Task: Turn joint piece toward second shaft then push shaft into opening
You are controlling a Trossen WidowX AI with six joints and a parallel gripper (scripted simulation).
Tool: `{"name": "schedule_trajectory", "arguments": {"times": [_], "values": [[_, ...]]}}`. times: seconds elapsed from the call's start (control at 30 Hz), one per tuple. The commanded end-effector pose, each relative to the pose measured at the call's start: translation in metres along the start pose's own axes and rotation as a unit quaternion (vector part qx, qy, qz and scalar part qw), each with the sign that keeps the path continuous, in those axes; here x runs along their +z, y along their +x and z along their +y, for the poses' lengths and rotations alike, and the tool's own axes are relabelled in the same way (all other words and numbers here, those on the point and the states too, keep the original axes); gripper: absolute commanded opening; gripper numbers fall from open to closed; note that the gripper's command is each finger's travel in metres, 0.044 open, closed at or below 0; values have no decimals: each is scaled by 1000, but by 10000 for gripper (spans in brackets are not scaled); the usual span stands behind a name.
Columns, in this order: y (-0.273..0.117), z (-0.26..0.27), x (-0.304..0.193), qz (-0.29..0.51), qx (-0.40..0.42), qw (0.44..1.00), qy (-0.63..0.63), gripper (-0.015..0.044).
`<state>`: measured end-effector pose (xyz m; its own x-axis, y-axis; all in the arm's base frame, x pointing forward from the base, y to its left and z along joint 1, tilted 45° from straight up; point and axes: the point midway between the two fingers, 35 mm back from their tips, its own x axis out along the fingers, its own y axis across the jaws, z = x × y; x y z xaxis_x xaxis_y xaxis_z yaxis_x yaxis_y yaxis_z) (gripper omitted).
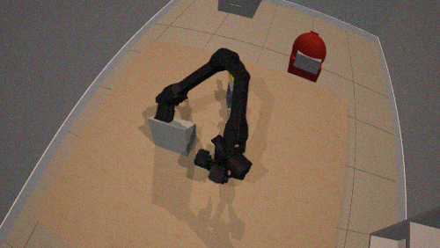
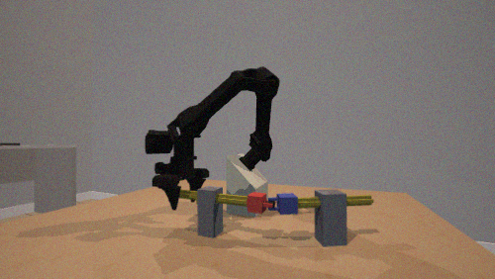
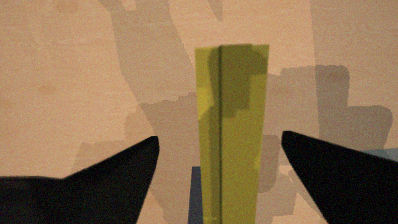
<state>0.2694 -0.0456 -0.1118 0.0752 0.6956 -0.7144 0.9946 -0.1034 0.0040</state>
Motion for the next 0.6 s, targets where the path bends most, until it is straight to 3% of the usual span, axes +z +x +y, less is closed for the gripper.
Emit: {"name": "schedule_trajectory", "arguments": {"times": [0.0, 0.3, 0.43, 0.57], "values": [[0, 0, 0, 0, 0, 1000, -1, 440], [0, 0, 0, 0, 0, 1000, -1, 440], [-27, 0, 0, 2, 0, 1000, 1, 440], [-30, 0, 0, 2, 0, 1000, 1, 440]]}}
